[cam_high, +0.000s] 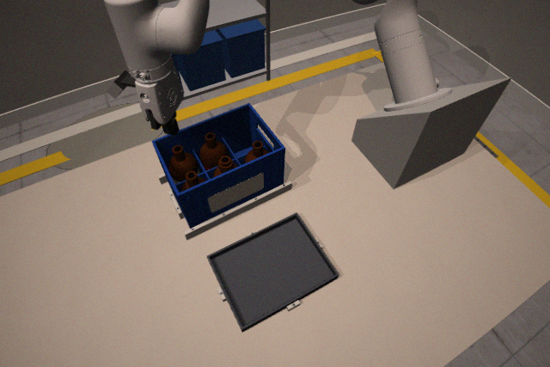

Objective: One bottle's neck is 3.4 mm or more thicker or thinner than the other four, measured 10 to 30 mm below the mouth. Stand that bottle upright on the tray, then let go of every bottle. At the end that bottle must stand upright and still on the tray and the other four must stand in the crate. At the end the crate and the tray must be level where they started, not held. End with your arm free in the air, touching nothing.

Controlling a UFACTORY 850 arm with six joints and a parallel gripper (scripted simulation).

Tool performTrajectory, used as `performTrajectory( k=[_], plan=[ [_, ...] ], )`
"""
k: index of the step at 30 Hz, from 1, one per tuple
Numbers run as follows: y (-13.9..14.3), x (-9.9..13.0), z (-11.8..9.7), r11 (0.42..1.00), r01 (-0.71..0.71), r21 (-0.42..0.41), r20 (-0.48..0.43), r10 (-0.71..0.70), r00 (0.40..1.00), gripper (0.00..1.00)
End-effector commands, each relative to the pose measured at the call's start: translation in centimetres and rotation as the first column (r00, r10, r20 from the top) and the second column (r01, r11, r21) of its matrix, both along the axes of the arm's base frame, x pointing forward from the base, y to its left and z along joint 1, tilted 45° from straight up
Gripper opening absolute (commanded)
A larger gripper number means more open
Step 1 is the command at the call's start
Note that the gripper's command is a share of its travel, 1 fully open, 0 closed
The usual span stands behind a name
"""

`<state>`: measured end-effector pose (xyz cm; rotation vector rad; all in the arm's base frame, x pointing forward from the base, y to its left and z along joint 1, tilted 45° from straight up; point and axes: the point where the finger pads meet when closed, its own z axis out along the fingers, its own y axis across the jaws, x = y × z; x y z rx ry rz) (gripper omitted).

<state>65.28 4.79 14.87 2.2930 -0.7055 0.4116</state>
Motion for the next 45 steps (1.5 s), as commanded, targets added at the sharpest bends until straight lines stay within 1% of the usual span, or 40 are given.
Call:
performTrajectory(
  k=[1,13,14,17,21,27,28,45],
  plan=[
    [0.1,0.1,0.1,1.000,-0.001,0.001,0.002,0.001,1.000,0.00],
    [0.1,0.0,0.0,1.000,-0.001,0.001,0.002,0.001,1.000,0.00],
    [0.6,0.0,-0.4,1.000,-0.001,0.001,0.002,0.001,1.000,0.00],
    [3.5,-0.6,-3.3,1.000,-0.001,0.002,0.001,0.001,1.000,0.00],
    [6.2,-1.3,-6.1,1.000,-0.001,0.001,0.002,0.001,1.000,0.00],
    [6.4,-1.4,-6.4,1.000,-0.001,0.001,0.002,0.001,1.000,0.00],
    [6.4,-1.4,-6.4,1.000,-0.001,0.001,0.002,0.001,1.000,0.65],
    [6.4,-1.4,-6.4,1.000,-0.001,0.001,0.002,0.001,1.000,0.65]
  ],
)
